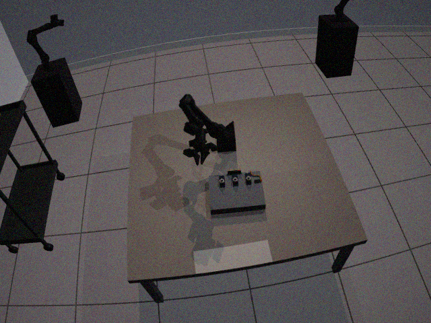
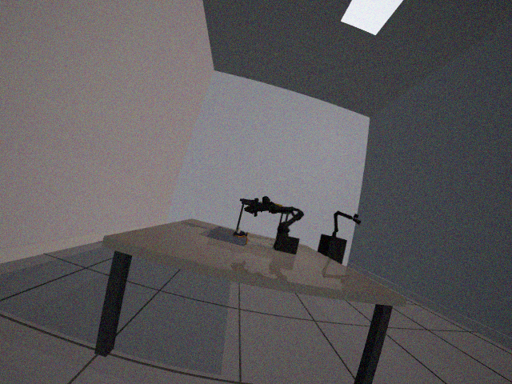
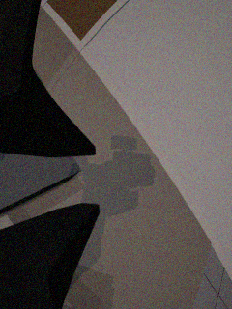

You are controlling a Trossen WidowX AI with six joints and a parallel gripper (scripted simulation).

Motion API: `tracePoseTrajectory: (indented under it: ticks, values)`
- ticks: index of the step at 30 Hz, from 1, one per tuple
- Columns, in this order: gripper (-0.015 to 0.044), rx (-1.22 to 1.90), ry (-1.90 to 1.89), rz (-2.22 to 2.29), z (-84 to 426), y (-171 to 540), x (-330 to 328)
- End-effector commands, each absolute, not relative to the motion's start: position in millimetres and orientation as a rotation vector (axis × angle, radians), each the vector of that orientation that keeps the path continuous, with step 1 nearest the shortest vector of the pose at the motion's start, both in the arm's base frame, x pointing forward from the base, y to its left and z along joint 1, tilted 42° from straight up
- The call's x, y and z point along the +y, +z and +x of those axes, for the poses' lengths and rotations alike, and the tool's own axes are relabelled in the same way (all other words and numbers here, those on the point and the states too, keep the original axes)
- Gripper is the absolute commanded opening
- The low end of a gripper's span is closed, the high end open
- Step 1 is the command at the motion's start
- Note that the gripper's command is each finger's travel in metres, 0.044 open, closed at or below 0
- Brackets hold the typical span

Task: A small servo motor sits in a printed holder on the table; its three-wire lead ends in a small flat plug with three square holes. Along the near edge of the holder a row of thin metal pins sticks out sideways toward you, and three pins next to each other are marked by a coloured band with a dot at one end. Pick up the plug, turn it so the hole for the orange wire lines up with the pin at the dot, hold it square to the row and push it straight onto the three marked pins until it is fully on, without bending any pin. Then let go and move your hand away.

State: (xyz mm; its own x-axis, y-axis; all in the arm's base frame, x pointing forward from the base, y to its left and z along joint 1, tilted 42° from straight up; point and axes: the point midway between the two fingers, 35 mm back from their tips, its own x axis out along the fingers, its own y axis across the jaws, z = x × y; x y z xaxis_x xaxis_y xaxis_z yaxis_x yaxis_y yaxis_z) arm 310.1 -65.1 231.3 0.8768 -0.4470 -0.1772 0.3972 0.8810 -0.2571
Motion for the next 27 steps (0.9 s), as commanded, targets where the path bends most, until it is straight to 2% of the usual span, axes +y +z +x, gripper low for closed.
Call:
tracePoseTrajectory:
  ticks: [1,14,27]
  values:
    - [0.0115,0.145,-0.338,-0.149,317,258,-50]
    - [0.0115,-0.051,-0.018,-0.003,316,325,-3]
    - [0.0115,0.231,-0.063,0.31,363,279,10]
